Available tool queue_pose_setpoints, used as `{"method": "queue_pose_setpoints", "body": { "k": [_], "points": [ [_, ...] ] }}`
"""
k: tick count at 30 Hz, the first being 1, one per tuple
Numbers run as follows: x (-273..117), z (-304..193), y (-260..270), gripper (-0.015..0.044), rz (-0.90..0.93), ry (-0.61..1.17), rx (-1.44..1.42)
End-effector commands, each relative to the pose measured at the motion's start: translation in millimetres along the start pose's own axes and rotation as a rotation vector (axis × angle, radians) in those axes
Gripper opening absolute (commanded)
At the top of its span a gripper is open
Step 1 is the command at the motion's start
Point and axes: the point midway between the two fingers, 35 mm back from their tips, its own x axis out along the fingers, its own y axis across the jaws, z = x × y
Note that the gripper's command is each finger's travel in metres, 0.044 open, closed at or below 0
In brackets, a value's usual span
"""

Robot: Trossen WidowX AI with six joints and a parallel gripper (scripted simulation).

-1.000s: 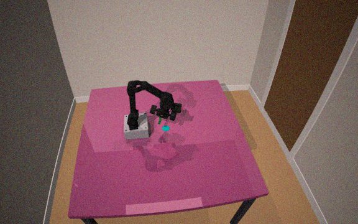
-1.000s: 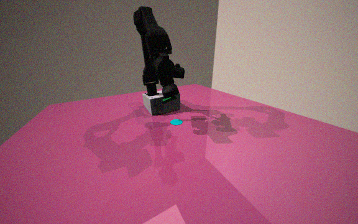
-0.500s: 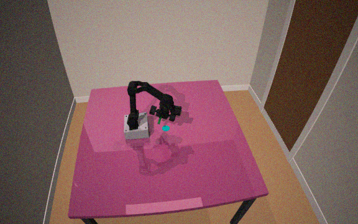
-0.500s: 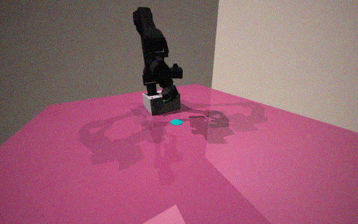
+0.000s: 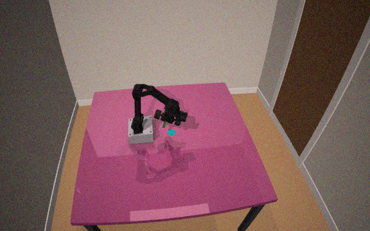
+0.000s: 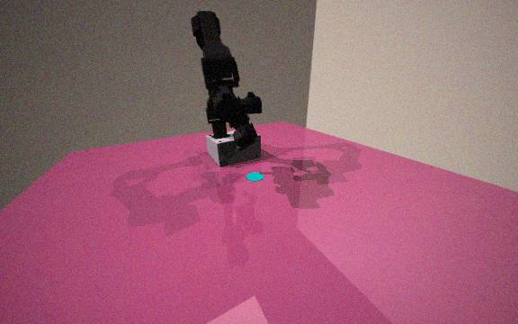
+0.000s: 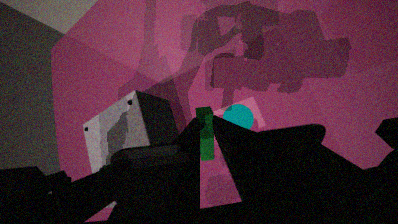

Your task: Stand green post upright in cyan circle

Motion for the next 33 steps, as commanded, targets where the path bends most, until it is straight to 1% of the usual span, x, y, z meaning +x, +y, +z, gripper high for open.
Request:
{"method": "queue_pose_setpoints", "body": {
  "k": [1, 33],
  "points": [
    [1.2, -0.3, 1.0, 0.0023, 0.012, -0.027, -0.001],
    [1.4, 0.8, 2.9, 0.0023, 0.027, -0.204, -0.044]
  ]
}}
